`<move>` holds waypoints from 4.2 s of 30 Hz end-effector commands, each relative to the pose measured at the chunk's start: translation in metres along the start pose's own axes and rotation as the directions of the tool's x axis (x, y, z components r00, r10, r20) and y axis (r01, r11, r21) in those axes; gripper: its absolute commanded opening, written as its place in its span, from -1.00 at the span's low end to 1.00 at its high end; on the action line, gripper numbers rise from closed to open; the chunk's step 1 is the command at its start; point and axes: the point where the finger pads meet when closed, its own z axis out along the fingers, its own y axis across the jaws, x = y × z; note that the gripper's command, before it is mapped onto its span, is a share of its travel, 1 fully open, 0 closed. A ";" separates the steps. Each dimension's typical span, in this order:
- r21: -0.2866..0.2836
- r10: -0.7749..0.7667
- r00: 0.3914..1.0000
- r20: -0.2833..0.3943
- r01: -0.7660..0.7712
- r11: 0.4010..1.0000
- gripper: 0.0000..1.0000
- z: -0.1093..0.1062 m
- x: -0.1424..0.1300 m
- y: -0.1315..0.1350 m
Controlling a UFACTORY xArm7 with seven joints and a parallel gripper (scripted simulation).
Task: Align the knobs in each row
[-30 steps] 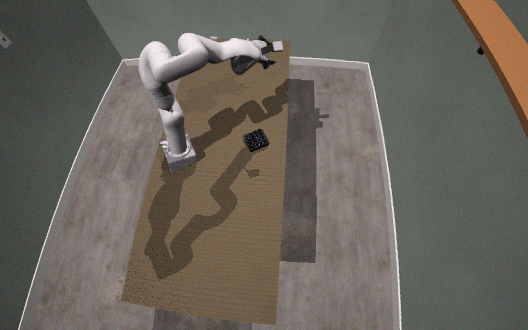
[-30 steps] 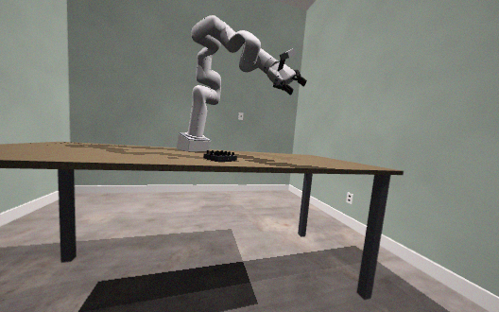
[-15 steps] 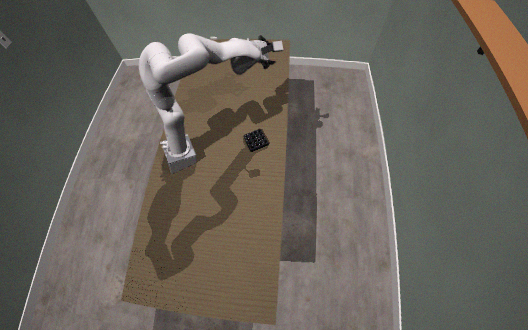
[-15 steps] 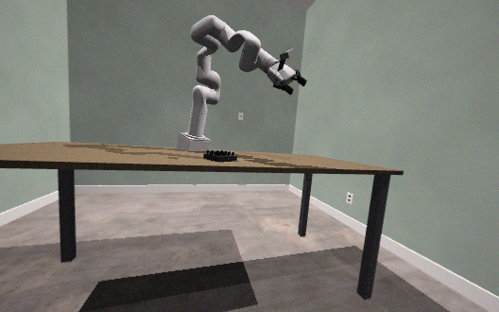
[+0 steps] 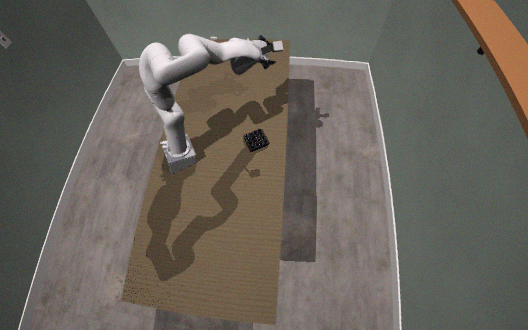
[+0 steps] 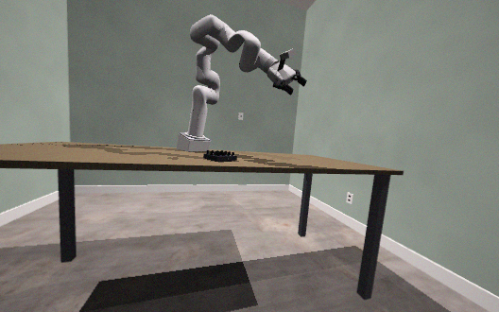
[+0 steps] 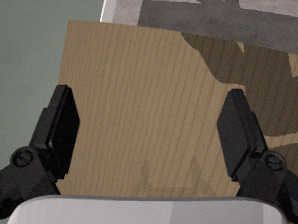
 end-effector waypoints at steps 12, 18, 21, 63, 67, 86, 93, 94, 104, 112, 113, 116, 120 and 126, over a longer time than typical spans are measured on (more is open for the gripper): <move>0.001 0.000 1.000 0.002 0.000 1.000 1.00 -0.001 0.002 -0.002; 0.001 0.000 1.000 0.002 0.000 1.000 1.00 -0.001 0.002 -0.002; 0.001 0.000 1.000 0.002 0.000 1.000 1.00 -0.001 0.002 -0.002; -0.211 -0.188 0.909 0.372 0.280 0.937 1.00 0.018 -0.068 0.210; -0.219 -0.194 0.897 0.398 0.298 0.929 1.00 0.016 -0.073 0.223; -0.252 -0.210 0.827 0.522 0.385 0.888 1.00 0.001 -0.096 0.282; -0.267 -0.209 0.757 0.619 0.453 0.851 1.00 -0.017 -0.113 0.328; -0.268 -0.208 0.746 0.632 0.462 0.845 1.00 -0.020 -0.115 0.334; -0.272 -0.190 0.658 0.728 0.532 0.802 1.00 -0.046 -0.130 0.379; -0.271 -0.184 0.639 0.747 0.545 0.793 1.00 -0.052 -0.133 0.388; -0.271 -0.184 0.639 0.747 0.545 0.793 1.00 -0.052 -0.133 0.388; -0.271 -0.184 0.639 0.747 0.545 0.793 1.00 -0.052 -0.133 0.388; -0.271 -0.184 0.639 0.747 0.545 0.793 1.00 -0.052 -0.133 0.388; -0.271 -0.184 0.639 0.747 0.545 0.793 1.00 -0.052 -0.133 0.388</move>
